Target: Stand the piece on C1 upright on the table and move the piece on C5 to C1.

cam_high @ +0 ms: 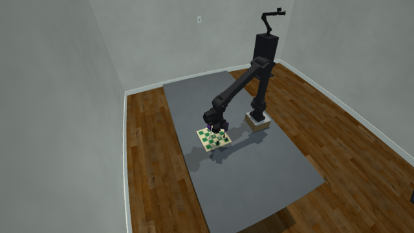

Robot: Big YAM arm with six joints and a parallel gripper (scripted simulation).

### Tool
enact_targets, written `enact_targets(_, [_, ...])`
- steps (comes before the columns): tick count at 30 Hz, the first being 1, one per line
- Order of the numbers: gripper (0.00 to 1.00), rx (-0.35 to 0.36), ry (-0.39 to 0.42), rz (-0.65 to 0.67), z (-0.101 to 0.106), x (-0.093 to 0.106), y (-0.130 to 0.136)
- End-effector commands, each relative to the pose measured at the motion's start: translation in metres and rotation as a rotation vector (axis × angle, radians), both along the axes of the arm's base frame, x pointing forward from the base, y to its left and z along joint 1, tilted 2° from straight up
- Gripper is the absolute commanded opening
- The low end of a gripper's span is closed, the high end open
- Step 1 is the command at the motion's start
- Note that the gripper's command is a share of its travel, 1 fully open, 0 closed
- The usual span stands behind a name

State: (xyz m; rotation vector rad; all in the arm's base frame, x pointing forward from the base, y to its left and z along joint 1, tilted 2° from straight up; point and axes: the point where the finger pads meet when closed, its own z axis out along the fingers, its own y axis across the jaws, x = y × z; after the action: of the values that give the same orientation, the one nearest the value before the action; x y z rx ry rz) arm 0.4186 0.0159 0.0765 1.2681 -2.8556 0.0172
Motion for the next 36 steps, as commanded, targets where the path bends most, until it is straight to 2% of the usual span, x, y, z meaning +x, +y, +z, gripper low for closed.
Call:
enact_targets(1, [1.0, 0.001, -0.005, -0.005, 0.007, -0.004, 0.001])
enact_targets(6, [1.0, 0.001, -0.006, -0.005, 0.004, -0.002, 0.001])
enact_targets(12, [1.0, 0.0, -0.002, -0.007, -0.056, 0.0, -0.004])
enact_targets(15, [1.0, 0.0, -0.002, -0.007, -0.06, 0.0, -0.004])
enact_targets(16, [1.0, 0.001, -0.018, -0.007, -0.054, 0.001, -0.004])
enact_targets(17, [0.36, 0.002, -0.039, -0.007, -0.045, 0.004, -0.004])
enact_targets(18, [0.36, 0.002, -0.039, -0.007, -0.045, 0.004, -0.004])
enact_targets(20, [0.36, 0.003, -0.07, -0.007, -0.036, 0.018, -0.003])
enact_targets(24, [0.36, 0.003, -0.071, -0.007, -0.035, 0.018, -0.003])
enact_targets(26, [0.36, 0.001, -0.034, -0.007, -0.05, 0.015, -0.003])
enact_targets(31, [0.36, 0.002, -0.04, -0.007, -0.046, 0.015, -0.003])
enact_targets(32, [0.36, 0.003, -0.065, -0.007, -0.035, 0.017, -0.003])
enact_targets(36, [0.36, 0.002, -0.054, -0.007, -0.04, 0.016, -0.003])
